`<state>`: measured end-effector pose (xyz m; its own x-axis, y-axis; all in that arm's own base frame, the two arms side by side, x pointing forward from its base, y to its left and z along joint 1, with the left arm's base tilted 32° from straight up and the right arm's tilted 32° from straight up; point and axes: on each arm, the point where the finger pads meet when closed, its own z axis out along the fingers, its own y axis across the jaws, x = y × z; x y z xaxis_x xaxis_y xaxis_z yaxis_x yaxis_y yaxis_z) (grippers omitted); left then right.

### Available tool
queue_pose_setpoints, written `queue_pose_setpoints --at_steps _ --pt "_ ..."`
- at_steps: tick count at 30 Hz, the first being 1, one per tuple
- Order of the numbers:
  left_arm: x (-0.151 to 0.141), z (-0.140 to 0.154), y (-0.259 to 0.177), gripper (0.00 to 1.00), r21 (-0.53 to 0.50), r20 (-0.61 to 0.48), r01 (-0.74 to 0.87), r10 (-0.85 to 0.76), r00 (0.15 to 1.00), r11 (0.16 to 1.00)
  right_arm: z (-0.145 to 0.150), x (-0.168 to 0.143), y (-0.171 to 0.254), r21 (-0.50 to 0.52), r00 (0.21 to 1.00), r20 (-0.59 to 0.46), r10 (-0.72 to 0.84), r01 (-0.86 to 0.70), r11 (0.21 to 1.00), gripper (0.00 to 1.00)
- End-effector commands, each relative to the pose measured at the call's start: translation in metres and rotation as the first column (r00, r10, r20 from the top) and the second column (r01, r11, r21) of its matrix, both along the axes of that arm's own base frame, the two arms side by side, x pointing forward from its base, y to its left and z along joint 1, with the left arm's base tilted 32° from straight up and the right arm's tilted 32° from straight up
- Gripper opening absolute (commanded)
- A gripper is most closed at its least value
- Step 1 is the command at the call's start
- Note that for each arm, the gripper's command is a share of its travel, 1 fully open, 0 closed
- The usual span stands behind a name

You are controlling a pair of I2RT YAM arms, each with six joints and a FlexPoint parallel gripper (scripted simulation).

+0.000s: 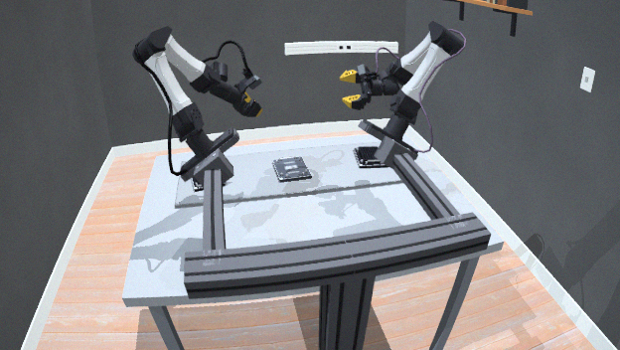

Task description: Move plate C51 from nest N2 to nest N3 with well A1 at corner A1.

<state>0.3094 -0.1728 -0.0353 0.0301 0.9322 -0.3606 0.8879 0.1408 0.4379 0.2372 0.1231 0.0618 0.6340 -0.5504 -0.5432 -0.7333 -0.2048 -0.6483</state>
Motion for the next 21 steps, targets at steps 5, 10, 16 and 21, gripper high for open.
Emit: queue_pose_setpoints --at_steps 5,10,16,21 --pt "0.007 0.006 -0.002 1.00 -0.017 0.021 -0.036 0.037 0.999 0.999 0.000 0.006 -0.001 -0.014 1.000 0.004 -0.022 0.022 1.000 1.00" --pt "0.008 -0.007 0.013 1.00 -0.037 -0.024 -0.241 0.240 0.970 0.970 -0.019 0.016 -0.009 -0.076 0.981 -0.112 -0.161 0.153 0.985 1.00" --pt "0.010 -0.026 0.037 1.00 -0.074 -0.077 -0.562 0.558 0.827 0.824 -0.053 0.036 -0.027 -0.194 0.862 -0.267 -0.432 0.391 0.900 1.00" --pt "0.016 -0.028 0.044 1.00 -0.111 -0.086 -0.677 0.672 0.736 0.728 -0.064 0.045 -0.035 -0.238 0.781 -0.302 -0.547 0.494 0.836 1.00"
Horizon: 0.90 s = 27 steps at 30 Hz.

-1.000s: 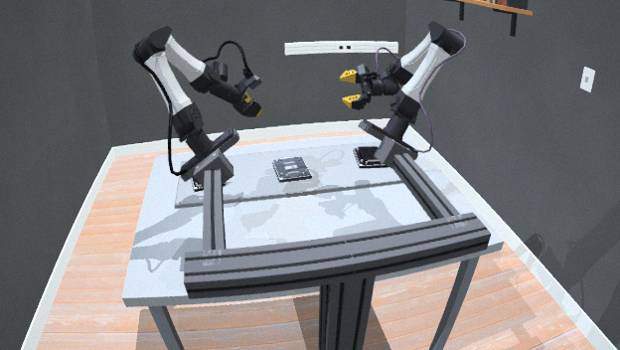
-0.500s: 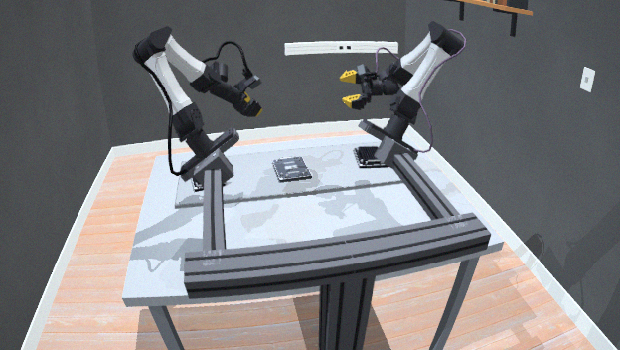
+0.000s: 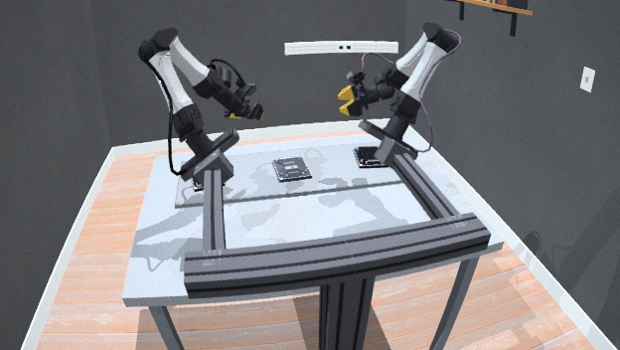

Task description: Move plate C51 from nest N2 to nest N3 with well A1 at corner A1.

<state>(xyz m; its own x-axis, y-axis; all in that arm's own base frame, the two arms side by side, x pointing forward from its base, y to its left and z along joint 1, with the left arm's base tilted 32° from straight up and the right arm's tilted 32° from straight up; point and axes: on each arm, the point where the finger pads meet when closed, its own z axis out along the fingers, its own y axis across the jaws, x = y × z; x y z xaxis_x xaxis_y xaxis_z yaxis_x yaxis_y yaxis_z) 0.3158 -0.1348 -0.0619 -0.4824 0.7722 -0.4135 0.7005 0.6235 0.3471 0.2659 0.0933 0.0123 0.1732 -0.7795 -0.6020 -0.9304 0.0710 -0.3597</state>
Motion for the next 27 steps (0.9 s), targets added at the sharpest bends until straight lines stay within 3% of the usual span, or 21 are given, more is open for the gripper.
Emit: queue_pose_setpoints --at_steps 1,7,13,15,20,27 --pt "0.010 -0.004 0.010 1.00 -0.054 0.033 -0.239 0.241 0.970 0.969 -0.018 0.019 -0.008 -0.067 0.976 -0.054 -0.210 0.206 0.976 1.00" --pt "0.008 -0.017 0.034 1.00 -0.125 0.040 -0.521 0.529 0.848 0.844 -0.042 0.034 -0.027 -0.126 0.863 -0.132 -0.488 0.473 0.872 1.00" --pt "0.005 -0.025 0.055 1.00 -0.214 0.055 -0.717 0.741 0.669 0.663 -0.058 0.046 -0.045 -0.155 0.686 -0.158 -0.710 0.693 0.704 1.00" --pt "0.005 -0.025 0.055 1.00 -0.214 0.055 -0.717 0.741 0.669 0.663 -0.058 0.046 -0.045 -0.155 0.686 -0.158 -0.710 0.693 0.704 1.00" --pt "-0.003 -0.032 0.078 1.00 -0.311 0.063 -0.832 0.884 0.464 0.459 -0.069 0.056 -0.062 -0.148 0.469 -0.162 -0.868 0.858 0.491 1.00" --pt "-0.006 -0.034 0.099 1.00 -0.467 0.050 -0.861 0.978 0.201 0.201 -0.080 0.064 -0.082 -0.095 0.178 -0.170 -0.969 0.976 0.195 1.00"
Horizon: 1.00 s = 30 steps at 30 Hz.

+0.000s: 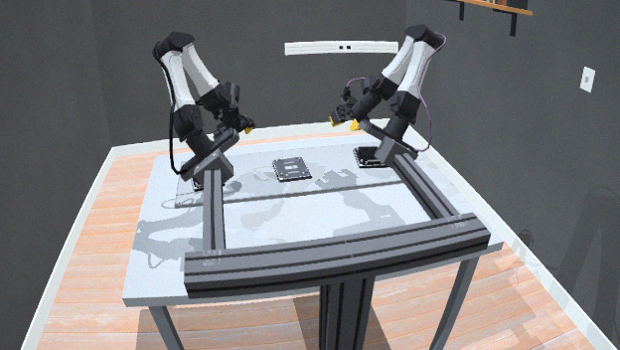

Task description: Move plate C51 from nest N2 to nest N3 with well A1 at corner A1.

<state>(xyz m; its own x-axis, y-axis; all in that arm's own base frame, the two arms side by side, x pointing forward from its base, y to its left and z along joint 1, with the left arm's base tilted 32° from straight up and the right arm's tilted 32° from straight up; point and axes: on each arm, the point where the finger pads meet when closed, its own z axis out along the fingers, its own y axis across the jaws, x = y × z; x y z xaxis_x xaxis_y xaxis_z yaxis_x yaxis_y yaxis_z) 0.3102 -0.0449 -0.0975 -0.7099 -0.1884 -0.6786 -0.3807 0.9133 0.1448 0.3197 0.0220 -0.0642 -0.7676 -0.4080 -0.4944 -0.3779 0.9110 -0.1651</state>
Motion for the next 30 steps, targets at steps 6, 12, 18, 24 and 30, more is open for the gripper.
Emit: queue_pose_setpoints --at_steps 6,12,18,24,30 --pt "-0.006 0.001 0.022 1.00 -0.102 0.200 -0.313 0.327 0.924 0.944 -0.005 0.015 -0.022 0.029 0.907 0.120 -0.404 0.404 0.914 1.00" --pt "-0.016 0.002 0.042 1.00 -0.223 0.338 -0.476 0.526 0.781 0.851 -0.008 0.017 -0.041 0.130 0.731 0.194 -0.655 0.642 0.755 1.00" --pt "-0.024 0.004 0.056 1.00 -0.326 0.425 -0.546 0.636 0.644 0.772 -0.006 0.019 -0.055 0.267 0.521 0.251 -0.816 0.773 0.576 1.00" --pt "-0.029 0.007 0.063 1.00 -0.392 0.469 -0.566 0.687 0.555 0.725 -0.002 0.019 -0.064 0.381 0.356 0.272 -0.894 0.814 0.439 1.00" --pt "-0.037 0.010 0.074 1.00 -0.493 0.523 -0.570 0.747 0.410 0.657 0.002 0.011 -0.078 0.579 0.067 0.261 -0.963 0.787 0.212 1.00"
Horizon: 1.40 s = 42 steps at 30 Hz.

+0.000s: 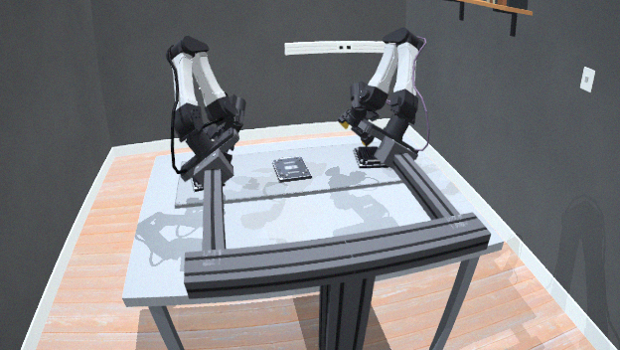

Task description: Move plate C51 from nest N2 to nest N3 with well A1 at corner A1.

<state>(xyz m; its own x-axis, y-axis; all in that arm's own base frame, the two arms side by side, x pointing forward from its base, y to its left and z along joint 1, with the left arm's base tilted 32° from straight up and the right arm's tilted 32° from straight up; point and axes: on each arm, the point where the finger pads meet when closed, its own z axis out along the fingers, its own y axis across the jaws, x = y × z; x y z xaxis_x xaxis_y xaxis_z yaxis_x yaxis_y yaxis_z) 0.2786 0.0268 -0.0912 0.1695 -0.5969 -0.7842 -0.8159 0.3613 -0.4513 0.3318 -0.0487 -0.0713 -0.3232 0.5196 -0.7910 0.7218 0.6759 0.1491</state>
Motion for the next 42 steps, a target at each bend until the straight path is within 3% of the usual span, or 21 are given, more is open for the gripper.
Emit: queue_pose_setpoints --at_steps 1,7,9,14,17,31,36,42 --pt "-0.006 0.004 0.003 1.00 -0.019 0.134 -0.077 0.079 0.988 0.997 0.010 -0.003 -0.009 0.048 0.952 0.212 -0.219 0.213 0.976 1.00" --pt "-0.012 0.006 0.010 1.00 -0.040 0.225 -0.128 0.133 0.965 0.991 0.016 -0.012 -0.019 0.155 0.834 0.388 -0.393 0.361 0.919 1.00" --pt "-0.012 0.006 0.010 1.00 -0.040 0.225 -0.128 0.133 0.965 0.991 0.016 -0.012 -0.019 0.155 0.834 0.388 -0.393 0.361 0.919 1.00" --pt "-0.015 0.004 0.011 1.00 -0.041 0.224 -0.132 0.138 0.965 0.990 0.018 -0.023 -0.025 0.244 0.713 0.497 -0.494 0.432 0.868 1.00" --pt "-0.015 0.004 0.011 1.00 -0.039 0.222 -0.131 0.137 0.965 0.991 0.016 -0.027 -0.025 0.256 0.693 0.512 -0.507 0.440 0.861 1.00" --pt "-0.015 0.004 0.011 1.00 -0.039 0.222 -0.131 0.137 0.965 0.991 0.011 -0.029 -0.026 0.236 0.714 0.491 -0.499 0.442 0.866 1.00" --pt "-0.006 -0.001 -0.002 1.00 -0.038 0.137 -0.051 0.056 0.989 0.998 0.013 -0.029 -0.026 0.237 0.708 0.499 -0.500 0.443 0.865 1.00" --pt "0.002 -0.010 -0.043 1.00 -0.012 -0.054 0.194 -0.194 0.979 0.981 0.005 -0.029 -0.033 0.142 0.782 0.414 -0.466 0.450 0.882 1.00"
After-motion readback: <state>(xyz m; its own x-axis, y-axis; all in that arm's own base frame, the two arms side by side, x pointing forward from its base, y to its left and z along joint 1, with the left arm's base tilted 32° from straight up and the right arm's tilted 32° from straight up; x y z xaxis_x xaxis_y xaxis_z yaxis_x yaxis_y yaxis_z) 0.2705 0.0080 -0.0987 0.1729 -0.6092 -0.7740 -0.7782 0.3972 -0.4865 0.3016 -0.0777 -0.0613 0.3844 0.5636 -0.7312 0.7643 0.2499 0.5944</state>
